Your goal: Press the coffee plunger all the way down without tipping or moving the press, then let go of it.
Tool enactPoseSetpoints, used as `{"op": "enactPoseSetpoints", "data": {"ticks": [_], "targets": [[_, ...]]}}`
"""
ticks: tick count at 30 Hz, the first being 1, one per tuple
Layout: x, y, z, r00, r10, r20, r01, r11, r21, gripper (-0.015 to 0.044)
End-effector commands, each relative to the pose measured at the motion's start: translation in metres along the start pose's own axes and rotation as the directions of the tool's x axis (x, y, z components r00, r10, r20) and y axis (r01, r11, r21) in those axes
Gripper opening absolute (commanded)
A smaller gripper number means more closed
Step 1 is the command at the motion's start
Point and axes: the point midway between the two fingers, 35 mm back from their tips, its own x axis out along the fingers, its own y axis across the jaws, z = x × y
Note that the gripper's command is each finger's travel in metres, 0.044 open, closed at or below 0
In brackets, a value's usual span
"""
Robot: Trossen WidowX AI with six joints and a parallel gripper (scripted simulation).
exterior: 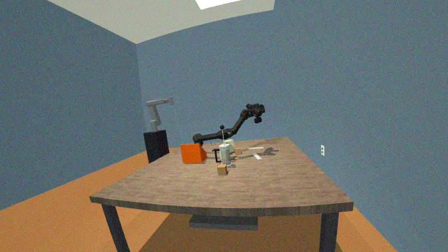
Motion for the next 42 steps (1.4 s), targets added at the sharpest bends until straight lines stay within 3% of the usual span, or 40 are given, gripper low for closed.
{"op": "enactPoseSetpoints", "data": {"ticks": [1,11,15,29,42], "targets": [[0.0,0.003,-0.001,1.0,0.002,0.0,-0.002,1.0,-0.007,0.0426],[-0.051,0.075,-0.006,0.989,0.085,0.122,-0.062,0.982,-0.177,0.044],[-0.09,0.114,-0.01,0.969,0.133,0.208,-0.076,0.962,-0.26,0.044],[-0.139,0.195,-0.064,0.93,0.234,0.282,-0.055,0.85,-0.524,0.044],[-0.193,0.278,-0.15,0.855,0.38,0.354,0.042,0.628,-0.777,0.044]]}}
